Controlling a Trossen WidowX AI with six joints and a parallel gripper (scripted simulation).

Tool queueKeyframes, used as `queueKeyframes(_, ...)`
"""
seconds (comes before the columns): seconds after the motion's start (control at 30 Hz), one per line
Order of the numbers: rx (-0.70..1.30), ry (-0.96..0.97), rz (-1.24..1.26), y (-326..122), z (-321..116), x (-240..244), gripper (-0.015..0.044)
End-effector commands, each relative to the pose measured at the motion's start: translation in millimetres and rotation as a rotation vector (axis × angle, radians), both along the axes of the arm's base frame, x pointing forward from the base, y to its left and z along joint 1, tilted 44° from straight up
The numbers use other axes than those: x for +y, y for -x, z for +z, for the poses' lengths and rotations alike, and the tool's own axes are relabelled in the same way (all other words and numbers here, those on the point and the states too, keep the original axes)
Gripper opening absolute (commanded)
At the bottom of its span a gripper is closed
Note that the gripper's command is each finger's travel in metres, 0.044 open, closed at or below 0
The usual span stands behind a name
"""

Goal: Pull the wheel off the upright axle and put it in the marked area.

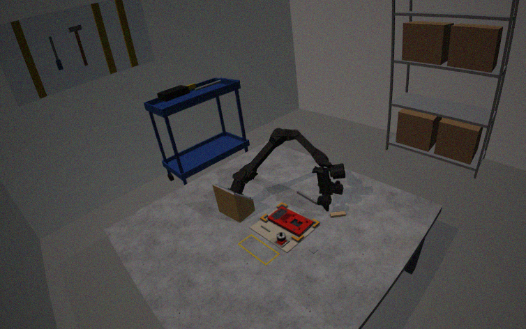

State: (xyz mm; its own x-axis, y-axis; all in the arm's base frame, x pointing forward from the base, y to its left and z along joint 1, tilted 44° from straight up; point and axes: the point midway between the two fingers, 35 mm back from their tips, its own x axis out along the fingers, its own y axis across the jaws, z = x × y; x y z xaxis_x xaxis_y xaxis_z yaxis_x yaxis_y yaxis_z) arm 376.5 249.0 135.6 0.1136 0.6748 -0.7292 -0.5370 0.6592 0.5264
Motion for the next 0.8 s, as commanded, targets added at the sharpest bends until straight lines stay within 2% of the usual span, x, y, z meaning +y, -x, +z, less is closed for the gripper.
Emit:
queueKeyframes(0.0, 0.124, 0.013, -0.123, -11, -18, -31, 0.03)
queueKeyframes(0.2, 0.345, 0.029, -0.345, -23, -49, -80, 0.03)
queueKeyframes(0.47, 0.848, 0.027, -0.843, -22, -102, -174, 0.03)
queueKeyframes(0.77, 1.486, -0.021, -1.423, 14, -151, -273, 0.03)
